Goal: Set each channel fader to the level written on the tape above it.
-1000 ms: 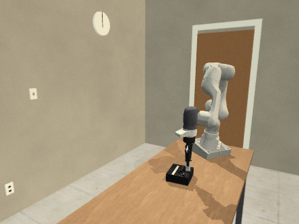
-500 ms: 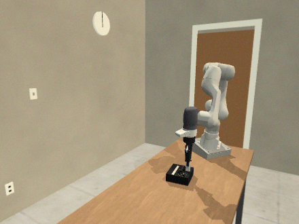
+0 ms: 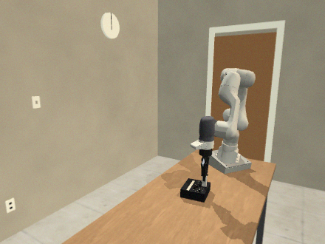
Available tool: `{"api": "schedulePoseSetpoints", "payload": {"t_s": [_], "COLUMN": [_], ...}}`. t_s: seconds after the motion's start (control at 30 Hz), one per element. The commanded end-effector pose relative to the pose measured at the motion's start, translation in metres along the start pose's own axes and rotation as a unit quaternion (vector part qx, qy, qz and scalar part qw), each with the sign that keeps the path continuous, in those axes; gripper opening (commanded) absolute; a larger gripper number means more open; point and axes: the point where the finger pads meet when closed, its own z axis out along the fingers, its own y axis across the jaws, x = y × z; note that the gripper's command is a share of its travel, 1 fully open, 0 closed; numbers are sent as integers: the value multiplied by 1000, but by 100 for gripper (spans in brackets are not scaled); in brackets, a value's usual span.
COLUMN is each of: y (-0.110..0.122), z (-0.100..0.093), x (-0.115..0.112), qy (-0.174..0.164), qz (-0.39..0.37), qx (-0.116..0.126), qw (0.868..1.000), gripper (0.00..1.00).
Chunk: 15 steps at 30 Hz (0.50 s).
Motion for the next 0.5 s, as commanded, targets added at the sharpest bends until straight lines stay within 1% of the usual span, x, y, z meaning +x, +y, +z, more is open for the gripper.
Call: {"api": "schedulePoseSetpoints", "payload": {"t_s": [0.0, 0.47], "y": [0, 0], "z": [0, 0], "x": [2, 7], "qy": [1, 1], "qz": [2, 2], "qx": [1, 1], "qw": [1000, 1000], "gripper": [0, 0]}}
